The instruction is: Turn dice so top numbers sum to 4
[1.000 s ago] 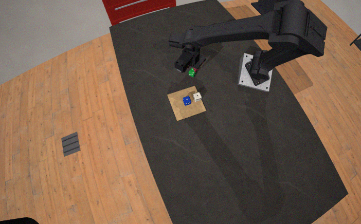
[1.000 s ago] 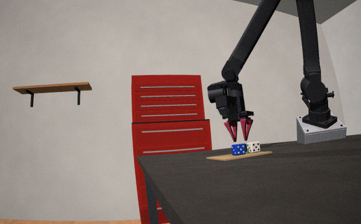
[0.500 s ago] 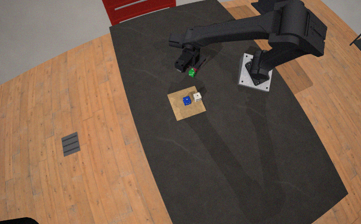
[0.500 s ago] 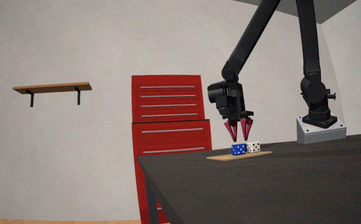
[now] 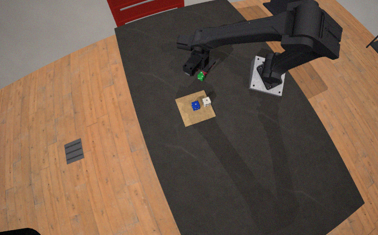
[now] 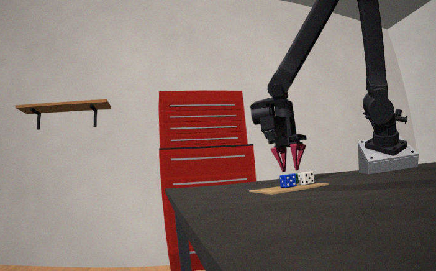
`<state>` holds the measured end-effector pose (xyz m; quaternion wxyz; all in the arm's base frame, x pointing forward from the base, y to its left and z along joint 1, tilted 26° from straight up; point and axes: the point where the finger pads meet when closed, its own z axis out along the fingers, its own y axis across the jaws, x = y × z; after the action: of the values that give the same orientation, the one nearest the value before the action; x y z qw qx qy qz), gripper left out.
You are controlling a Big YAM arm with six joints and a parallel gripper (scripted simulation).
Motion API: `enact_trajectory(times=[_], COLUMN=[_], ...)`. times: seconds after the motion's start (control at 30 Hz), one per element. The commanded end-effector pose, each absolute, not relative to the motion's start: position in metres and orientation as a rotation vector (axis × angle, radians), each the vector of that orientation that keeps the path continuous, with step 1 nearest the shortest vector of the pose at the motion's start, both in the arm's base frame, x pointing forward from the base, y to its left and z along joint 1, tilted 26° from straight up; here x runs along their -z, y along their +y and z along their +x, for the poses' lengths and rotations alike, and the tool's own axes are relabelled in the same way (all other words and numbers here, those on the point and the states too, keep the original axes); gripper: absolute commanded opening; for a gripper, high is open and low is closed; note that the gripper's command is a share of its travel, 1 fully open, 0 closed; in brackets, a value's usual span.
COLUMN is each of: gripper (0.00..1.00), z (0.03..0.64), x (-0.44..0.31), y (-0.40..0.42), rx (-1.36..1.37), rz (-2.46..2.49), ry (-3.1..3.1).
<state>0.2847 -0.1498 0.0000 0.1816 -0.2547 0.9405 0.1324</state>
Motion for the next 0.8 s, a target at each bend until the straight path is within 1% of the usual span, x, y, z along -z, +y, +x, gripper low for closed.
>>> enact_trajectory(times=[0.0, 0.77], gripper=[0.45, 0.45], z=[0.2852, 0.2839], x=[-0.0013, -0.0053], y=[-0.1501, -0.1509], rx=[-0.362, -0.347], rz=[-0.710, -0.711], ry=[2.647, 2.641])
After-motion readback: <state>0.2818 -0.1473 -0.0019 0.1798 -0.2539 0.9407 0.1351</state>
